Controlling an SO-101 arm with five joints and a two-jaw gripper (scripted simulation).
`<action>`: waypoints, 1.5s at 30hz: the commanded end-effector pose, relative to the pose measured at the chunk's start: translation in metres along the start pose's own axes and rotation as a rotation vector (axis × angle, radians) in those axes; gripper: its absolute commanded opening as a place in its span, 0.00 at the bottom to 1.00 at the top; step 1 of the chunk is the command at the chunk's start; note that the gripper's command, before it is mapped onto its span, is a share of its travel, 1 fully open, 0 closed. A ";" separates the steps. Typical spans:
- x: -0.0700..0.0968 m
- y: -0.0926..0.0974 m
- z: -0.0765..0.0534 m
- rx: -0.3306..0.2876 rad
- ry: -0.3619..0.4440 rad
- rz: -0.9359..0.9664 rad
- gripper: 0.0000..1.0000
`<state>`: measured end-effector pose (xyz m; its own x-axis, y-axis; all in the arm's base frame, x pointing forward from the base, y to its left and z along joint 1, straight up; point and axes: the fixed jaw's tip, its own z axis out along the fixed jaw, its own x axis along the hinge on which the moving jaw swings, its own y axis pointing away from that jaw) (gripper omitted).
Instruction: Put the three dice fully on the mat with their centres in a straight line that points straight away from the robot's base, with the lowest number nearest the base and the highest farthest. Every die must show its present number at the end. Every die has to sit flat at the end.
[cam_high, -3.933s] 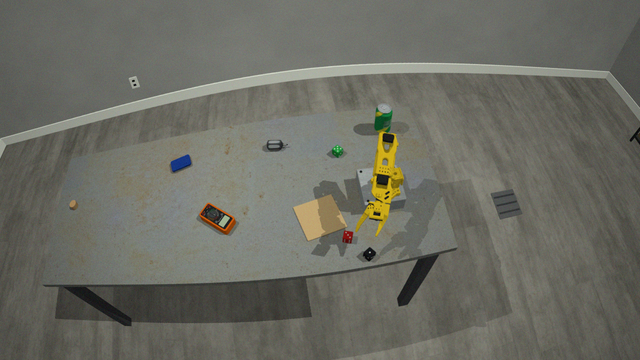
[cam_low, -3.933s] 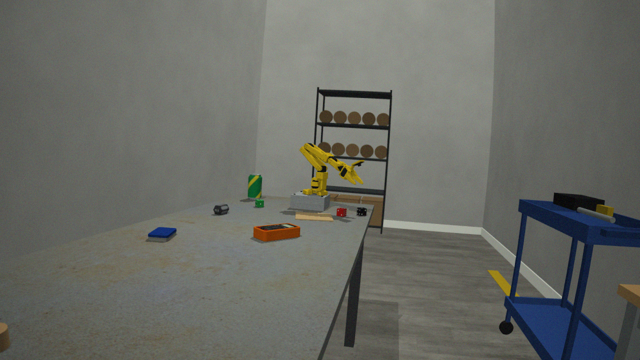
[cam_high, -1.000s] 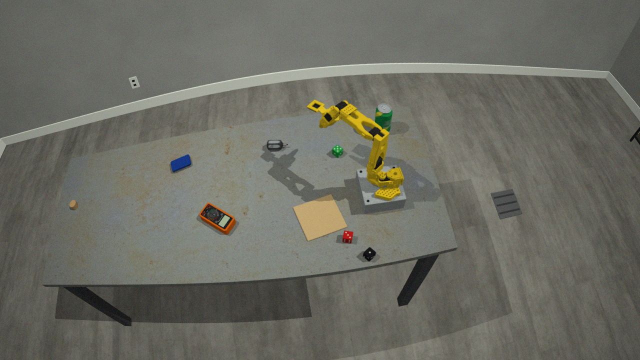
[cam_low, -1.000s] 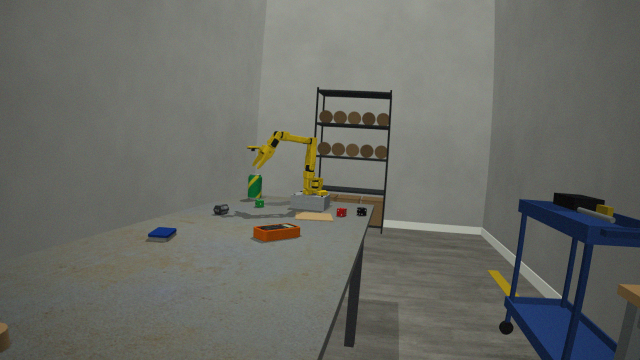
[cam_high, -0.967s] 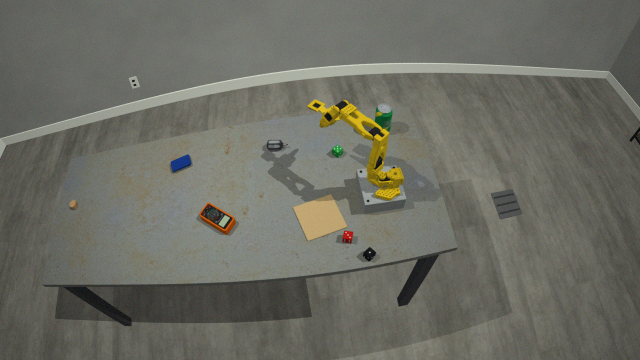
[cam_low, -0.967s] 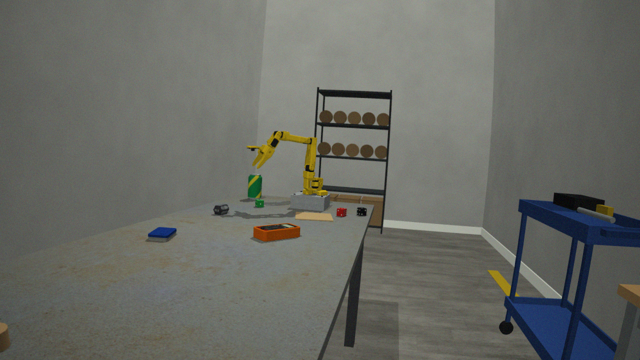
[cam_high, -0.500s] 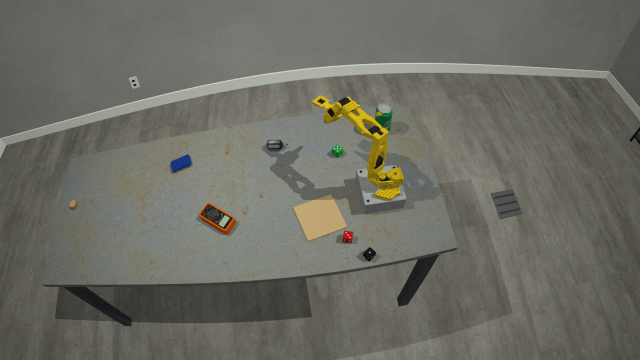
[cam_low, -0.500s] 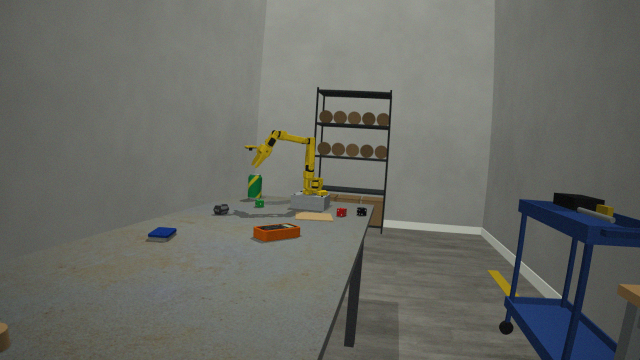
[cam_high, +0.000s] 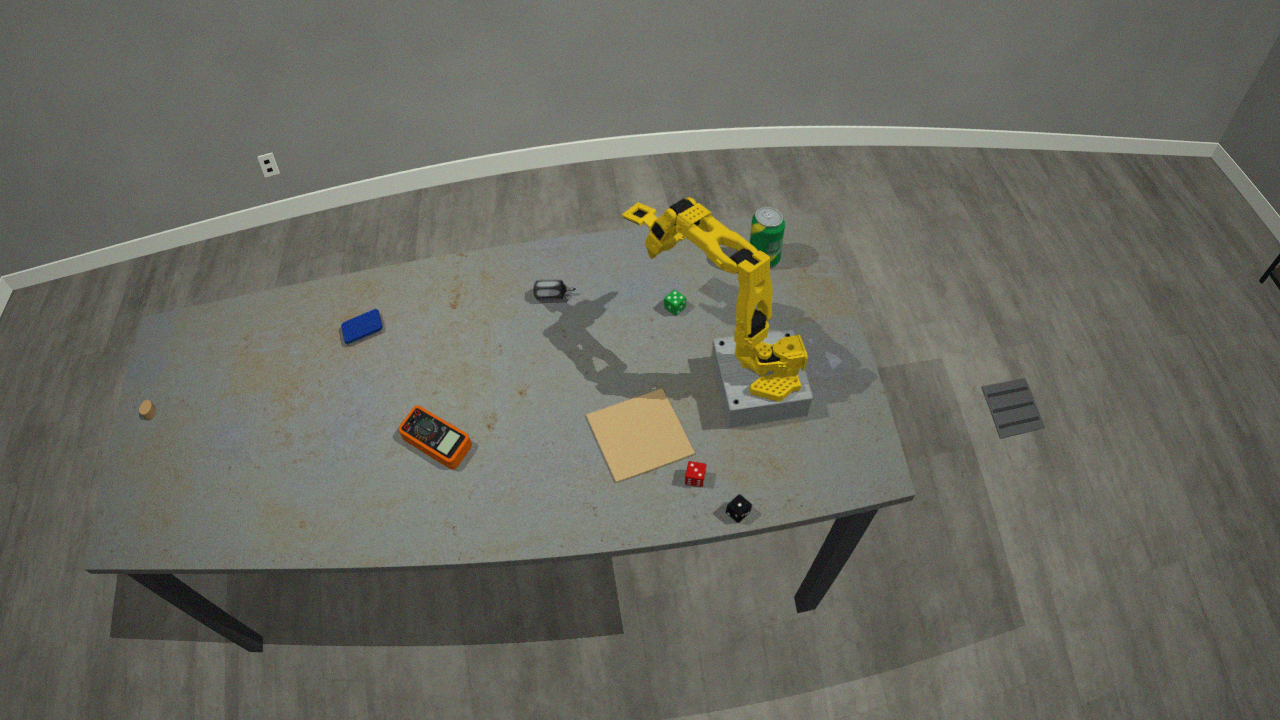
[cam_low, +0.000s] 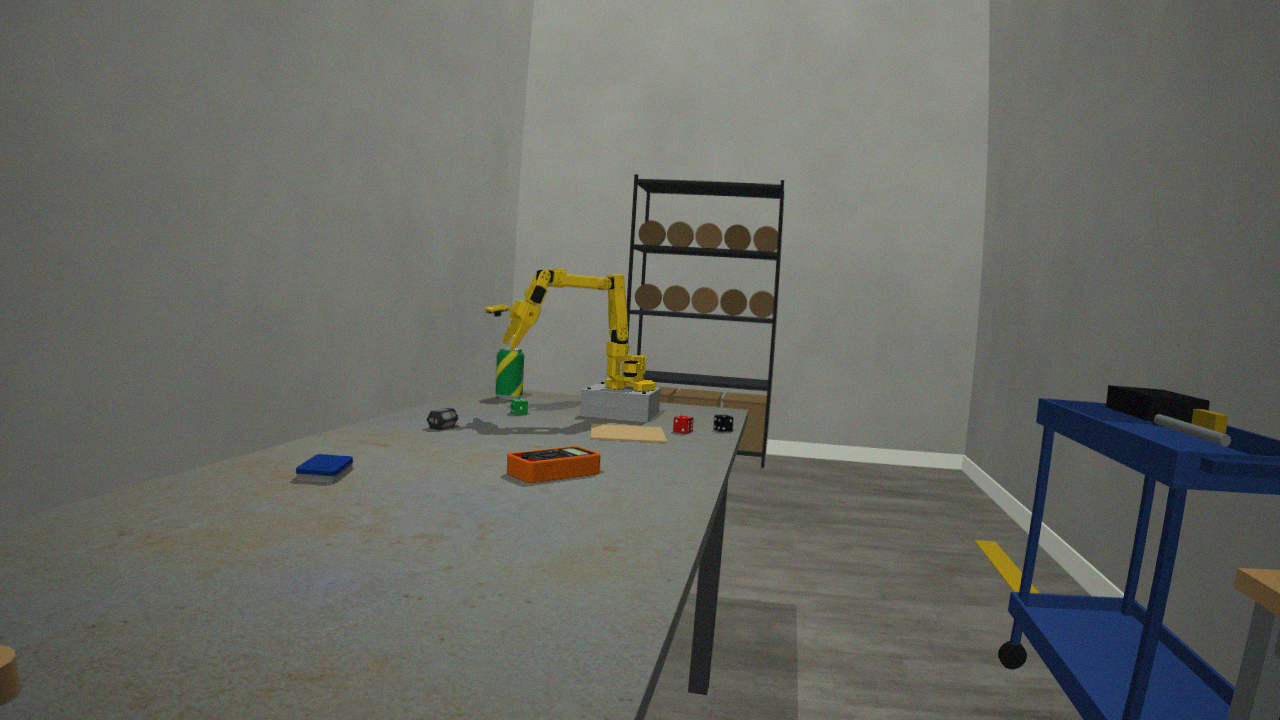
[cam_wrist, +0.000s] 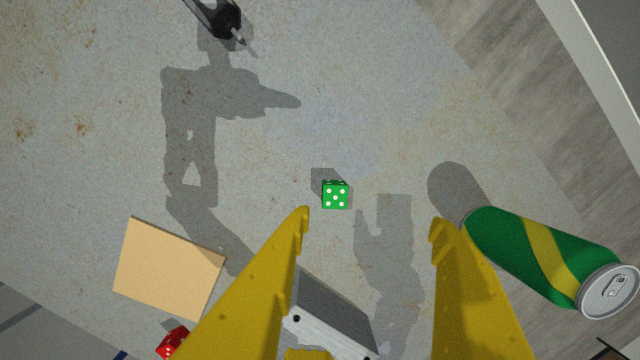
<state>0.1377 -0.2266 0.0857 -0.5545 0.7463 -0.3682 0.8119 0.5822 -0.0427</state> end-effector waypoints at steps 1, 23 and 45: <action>0.016 0.000 0.023 -0.013 0.122 0.001 0.35; 0.063 0.001 0.071 -0.046 0.405 0.008 0.35; 0.063 0.001 0.072 -0.046 0.405 0.008 0.35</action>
<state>0.1190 -0.2022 -0.0012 -0.5835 0.8120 0.0128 0.8121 0.5835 0.0005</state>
